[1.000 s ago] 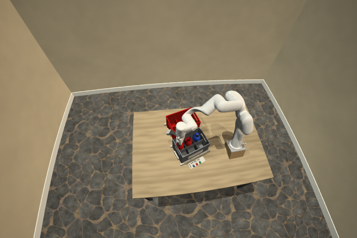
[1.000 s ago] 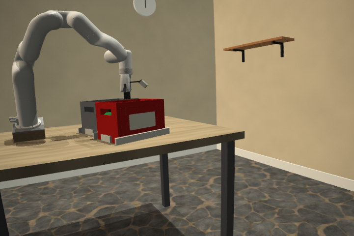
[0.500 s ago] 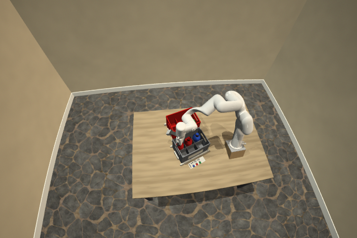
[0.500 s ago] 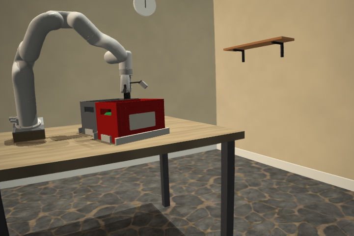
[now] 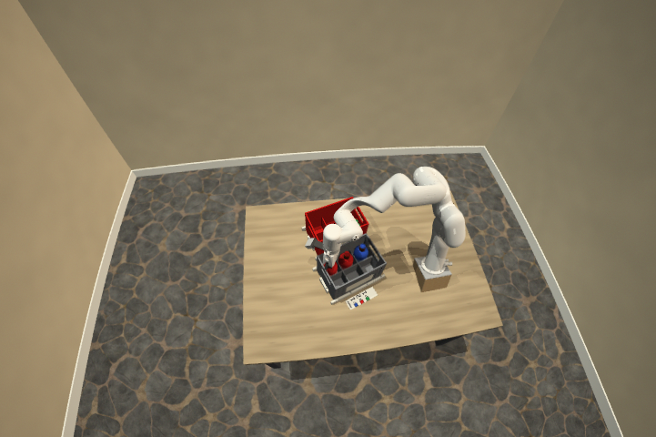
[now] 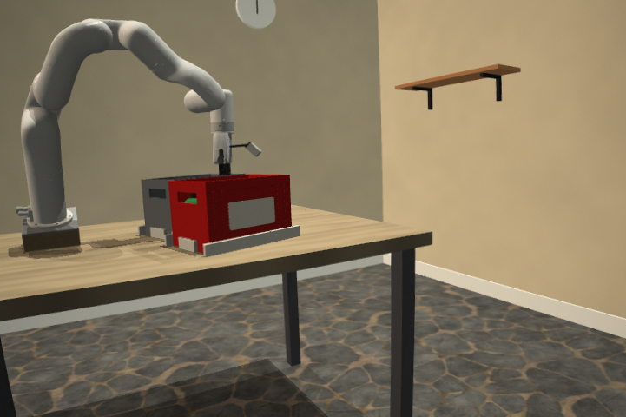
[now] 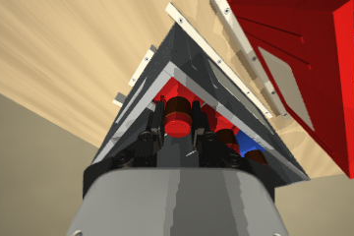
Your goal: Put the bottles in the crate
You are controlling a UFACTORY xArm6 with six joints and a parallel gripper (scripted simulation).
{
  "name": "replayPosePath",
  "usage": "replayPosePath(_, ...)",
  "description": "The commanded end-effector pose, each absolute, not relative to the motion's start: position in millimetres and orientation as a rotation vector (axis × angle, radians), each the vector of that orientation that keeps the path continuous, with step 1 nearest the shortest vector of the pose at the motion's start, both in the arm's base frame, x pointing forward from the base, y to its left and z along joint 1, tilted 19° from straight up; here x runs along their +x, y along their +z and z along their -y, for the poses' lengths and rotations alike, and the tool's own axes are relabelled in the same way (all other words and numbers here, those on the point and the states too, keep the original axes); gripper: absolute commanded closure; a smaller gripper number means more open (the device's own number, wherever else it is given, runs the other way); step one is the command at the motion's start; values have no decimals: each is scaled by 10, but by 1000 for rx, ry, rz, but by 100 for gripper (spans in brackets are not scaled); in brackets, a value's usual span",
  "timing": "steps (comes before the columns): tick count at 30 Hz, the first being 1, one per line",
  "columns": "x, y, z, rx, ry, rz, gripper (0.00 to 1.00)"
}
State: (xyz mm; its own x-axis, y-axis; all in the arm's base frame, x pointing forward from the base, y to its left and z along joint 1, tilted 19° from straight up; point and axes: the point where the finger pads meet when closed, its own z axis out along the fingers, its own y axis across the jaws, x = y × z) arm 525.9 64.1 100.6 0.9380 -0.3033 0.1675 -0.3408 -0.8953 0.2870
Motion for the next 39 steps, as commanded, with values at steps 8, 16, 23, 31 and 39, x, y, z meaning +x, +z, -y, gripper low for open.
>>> replayPosePath(8,5274,1027,-649,2781,177,474,100)
replayPosePath(16,5274,1027,-649,2781,177,474,100)
replayPosePath(23,5276,996,-638,2781,177,474,35)
replayPosePath(31,5276,995,-638,2781,177,474,35)
replayPosePath(39,5276,995,-638,2781,177,474,35)
